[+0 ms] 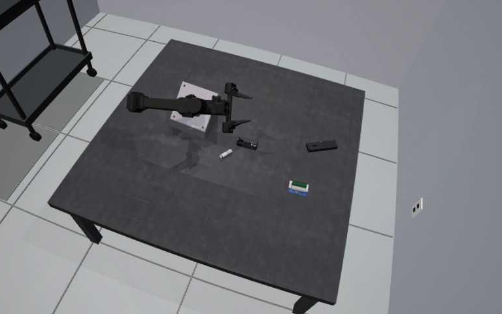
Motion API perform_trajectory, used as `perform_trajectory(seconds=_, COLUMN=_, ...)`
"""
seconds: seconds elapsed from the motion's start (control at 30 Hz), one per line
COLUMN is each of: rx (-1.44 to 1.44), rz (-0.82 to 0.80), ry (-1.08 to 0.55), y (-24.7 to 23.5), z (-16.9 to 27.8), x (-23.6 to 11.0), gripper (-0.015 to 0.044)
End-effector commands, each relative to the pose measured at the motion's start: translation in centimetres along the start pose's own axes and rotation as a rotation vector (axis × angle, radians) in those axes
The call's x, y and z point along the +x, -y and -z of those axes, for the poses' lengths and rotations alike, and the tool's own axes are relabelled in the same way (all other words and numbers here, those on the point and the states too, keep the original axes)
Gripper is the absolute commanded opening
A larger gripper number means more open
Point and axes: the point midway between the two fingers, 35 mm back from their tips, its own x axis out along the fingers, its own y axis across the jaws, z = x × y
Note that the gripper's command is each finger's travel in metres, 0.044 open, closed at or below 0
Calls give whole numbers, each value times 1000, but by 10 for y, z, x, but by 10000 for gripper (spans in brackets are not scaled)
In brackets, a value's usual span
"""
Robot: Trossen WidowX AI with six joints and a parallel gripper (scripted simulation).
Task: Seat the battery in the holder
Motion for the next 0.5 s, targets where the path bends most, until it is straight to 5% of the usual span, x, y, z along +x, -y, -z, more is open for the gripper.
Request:
perform_trajectory(seconds=0.0, rx=-11, rz=11, ry=-18, y=2, z=4, x=2, gripper=374)
perform_trajectory(seconds=0.2, rx=-328, rz=211, ry=-529, y=56, z=118, x=9, gripper=231)
perform_trajectory(seconds=0.47, rx=-851, rz=150, ry=-1413, y=122, z=244, x=-72, gripper=231)
